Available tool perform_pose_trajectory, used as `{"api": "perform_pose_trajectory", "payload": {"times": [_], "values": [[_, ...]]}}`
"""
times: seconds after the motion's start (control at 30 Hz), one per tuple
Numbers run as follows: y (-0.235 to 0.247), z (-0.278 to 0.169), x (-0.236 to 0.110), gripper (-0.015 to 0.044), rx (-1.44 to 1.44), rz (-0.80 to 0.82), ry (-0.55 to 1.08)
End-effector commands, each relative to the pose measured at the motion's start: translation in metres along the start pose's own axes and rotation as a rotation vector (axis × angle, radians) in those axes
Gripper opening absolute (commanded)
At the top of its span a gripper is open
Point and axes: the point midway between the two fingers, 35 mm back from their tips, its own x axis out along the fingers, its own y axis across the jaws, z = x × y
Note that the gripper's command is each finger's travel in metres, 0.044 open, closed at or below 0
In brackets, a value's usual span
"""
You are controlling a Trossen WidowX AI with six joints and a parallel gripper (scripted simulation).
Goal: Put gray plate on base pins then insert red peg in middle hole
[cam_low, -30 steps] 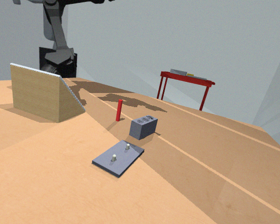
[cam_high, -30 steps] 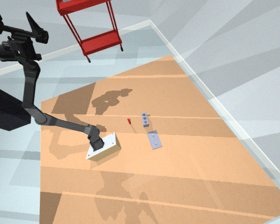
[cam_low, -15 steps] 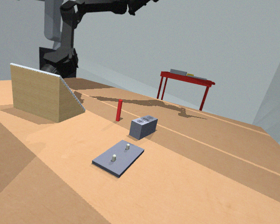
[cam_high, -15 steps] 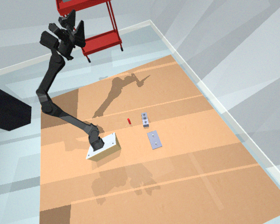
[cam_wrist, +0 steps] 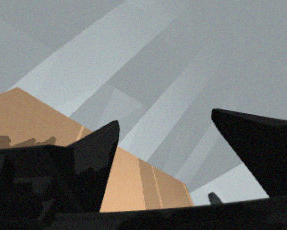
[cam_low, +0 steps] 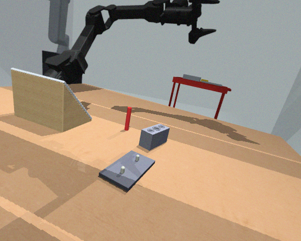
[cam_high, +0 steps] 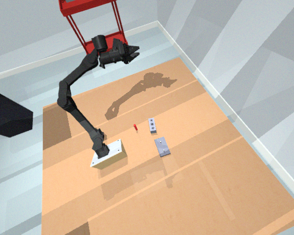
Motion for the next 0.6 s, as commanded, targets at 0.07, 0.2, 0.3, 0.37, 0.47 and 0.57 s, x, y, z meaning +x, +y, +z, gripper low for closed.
{"api": "perform_pose_trajectory", "payload": {"times": [0.07, 0.2, 0.3, 0.37, 0.47, 0.57], "values": [[0.013, -0.088, 0.048, 0.044, -0.309, 0.177, 0.288], [0.019, -0.149, 0.064, 0.044, -0.478, 0.361, 0.458], [0.023, -0.197, 0.068, 0.044, -0.576, 0.539, 0.57], [0.025, -0.229, 0.066, 0.044, -0.623, 0.678, 0.63], [0.029, -0.271, 0.059, 0.044, -0.654, 0.893, 0.685], [0.032, -0.305, 0.047, 0.044, -0.64, 1.105, 0.695]]}}
